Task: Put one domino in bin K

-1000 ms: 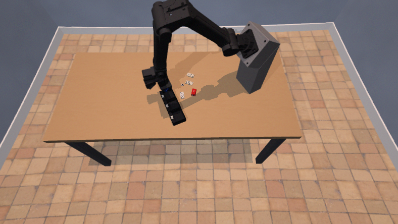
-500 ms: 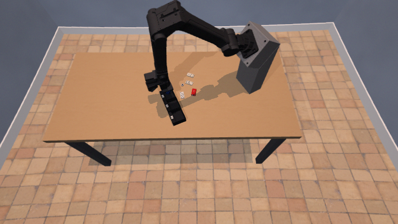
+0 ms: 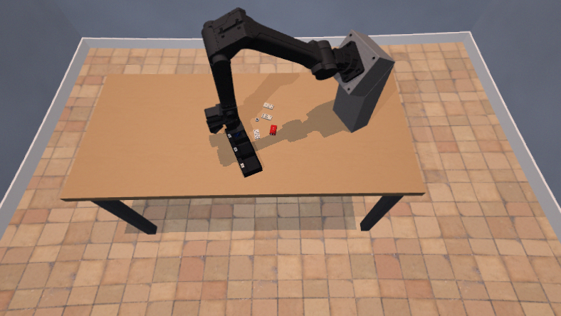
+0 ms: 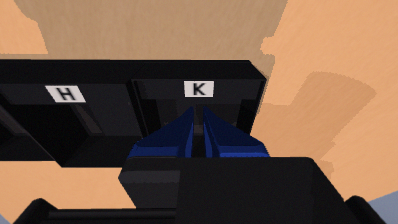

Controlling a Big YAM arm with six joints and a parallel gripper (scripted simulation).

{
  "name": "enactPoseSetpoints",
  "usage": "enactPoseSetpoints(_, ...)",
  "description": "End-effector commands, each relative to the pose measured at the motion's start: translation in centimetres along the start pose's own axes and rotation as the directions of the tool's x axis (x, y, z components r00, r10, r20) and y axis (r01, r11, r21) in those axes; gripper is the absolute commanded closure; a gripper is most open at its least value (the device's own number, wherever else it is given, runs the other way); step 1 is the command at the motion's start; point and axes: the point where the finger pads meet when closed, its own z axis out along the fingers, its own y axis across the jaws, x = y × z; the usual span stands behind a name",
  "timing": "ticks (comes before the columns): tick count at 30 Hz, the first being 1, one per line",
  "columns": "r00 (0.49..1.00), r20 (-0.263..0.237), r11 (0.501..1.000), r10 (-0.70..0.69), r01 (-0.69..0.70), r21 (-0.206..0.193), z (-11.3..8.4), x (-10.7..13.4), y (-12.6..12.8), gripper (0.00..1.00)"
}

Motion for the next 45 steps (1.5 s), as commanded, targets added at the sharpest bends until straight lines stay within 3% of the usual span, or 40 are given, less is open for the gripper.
enactPoseSetpoints(1, 0.999, 0.046, 1.0, -0.005, 0.005, 0.012, -0.8, -1.7, -0.3, 0.91)
enactPoseSetpoints(23, 0.999, 0.051, 1.0, -0.007, 0.007, 0.012, -1.2, -2.4, -0.2, 0.91)
enactPoseSetpoints(41, 0.999, 0.043, 1.0, -0.005, 0.005, 0.011, -1.2, -2.1, -0.1, 0.91)
enactPoseSetpoints(45, 1.0, 0.025, 1.0, 0.001, -0.002, 0.017, -1.9, -1.1, -0.7, 0.91)
